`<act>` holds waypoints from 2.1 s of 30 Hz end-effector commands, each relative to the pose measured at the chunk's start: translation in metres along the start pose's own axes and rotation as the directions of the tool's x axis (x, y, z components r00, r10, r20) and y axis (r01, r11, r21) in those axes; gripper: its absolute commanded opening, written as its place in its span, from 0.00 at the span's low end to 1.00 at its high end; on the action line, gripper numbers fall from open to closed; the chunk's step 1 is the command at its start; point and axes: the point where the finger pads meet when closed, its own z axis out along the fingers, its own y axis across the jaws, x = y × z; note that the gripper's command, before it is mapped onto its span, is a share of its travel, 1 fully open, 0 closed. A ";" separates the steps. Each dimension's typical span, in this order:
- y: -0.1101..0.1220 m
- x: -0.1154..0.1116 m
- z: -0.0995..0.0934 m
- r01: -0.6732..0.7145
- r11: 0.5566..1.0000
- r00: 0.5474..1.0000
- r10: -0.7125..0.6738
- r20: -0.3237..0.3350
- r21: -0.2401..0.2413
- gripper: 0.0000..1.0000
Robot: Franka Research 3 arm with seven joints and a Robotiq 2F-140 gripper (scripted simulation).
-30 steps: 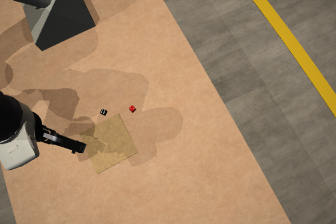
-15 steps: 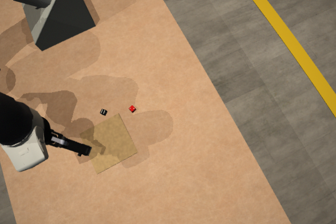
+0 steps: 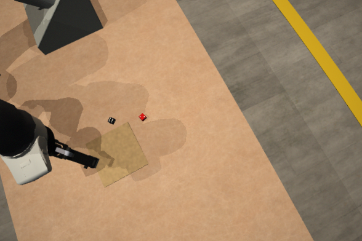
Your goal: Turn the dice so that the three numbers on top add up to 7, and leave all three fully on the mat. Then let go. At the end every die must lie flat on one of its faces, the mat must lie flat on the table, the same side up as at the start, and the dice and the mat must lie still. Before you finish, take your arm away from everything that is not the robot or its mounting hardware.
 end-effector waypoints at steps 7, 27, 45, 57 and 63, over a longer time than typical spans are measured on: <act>-0.001 0.001 0.000 -0.008 1.000 1.000 0.008 -0.002 0.002 1.00; -0.006 -0.013 0.000 -0.008 1.000 1.000 0.008 -0.002 0.002 1.00; -0.048 -0.125 0.001 -0.008 1.000 1.000 0.008 -0.002 0.002 1.00; -0.052 -0.135 0.001 -0.008 1.000 1.000 0.008 -0.002 0.002 1.00; -0.052 -0.135 0.001 -0.008 1.000 1.000 0.008 -0.002 0.002 1.00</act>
